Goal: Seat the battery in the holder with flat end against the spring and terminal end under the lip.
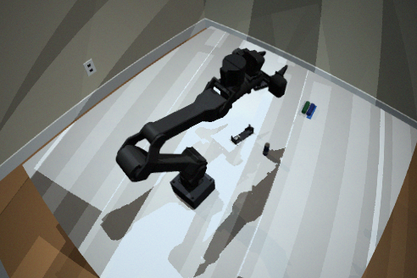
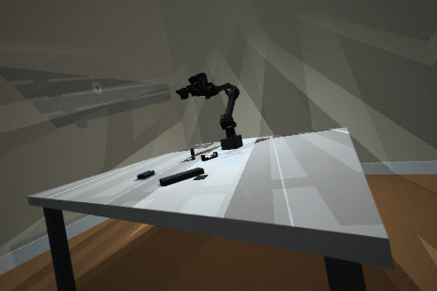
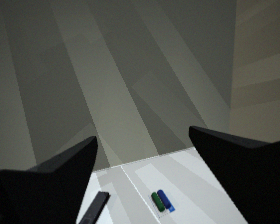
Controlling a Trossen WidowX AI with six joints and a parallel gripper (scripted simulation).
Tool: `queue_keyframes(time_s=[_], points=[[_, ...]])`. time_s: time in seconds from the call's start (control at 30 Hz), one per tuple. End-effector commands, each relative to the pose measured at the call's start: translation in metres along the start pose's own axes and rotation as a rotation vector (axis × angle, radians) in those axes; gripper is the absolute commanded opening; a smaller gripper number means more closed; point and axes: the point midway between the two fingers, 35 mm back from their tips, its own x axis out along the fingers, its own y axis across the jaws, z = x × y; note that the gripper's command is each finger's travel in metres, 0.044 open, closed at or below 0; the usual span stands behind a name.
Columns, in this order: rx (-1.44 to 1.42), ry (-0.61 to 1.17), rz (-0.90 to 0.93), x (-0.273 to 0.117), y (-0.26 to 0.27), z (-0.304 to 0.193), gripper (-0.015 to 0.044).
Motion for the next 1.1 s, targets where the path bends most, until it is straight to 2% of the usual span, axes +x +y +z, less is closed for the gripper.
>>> queue_keyframes(time_s=[0.0,0.07,0.23,0.33,0.47,0.6,0.73,1.07], points=[[-0.016,0.014,-0.003,0.001,-0.001,-0.003,0.0374],[-0.145,0.123,-0.020,0.009,-0.008,-0.023,0.0321],[-0.599,0.550,0.043,0.018,-0.038,-0.101,0.0190],[-0.840,0.790,0.191,0.009,-0.054,-0.143,0.0111],[-1.108,1.043,0.520,-0.014,-0.067,-0.187,0.0006],[-1.263,1.180,0.897,-0.042,-0.074,-0.214,0.0000],[-1.329,1.213,1.271,-0.069,-0.078,-0.228,0.0000],[-1.331,1.212,1.295,-0.070,-0.079,-0.229,0.0000]])
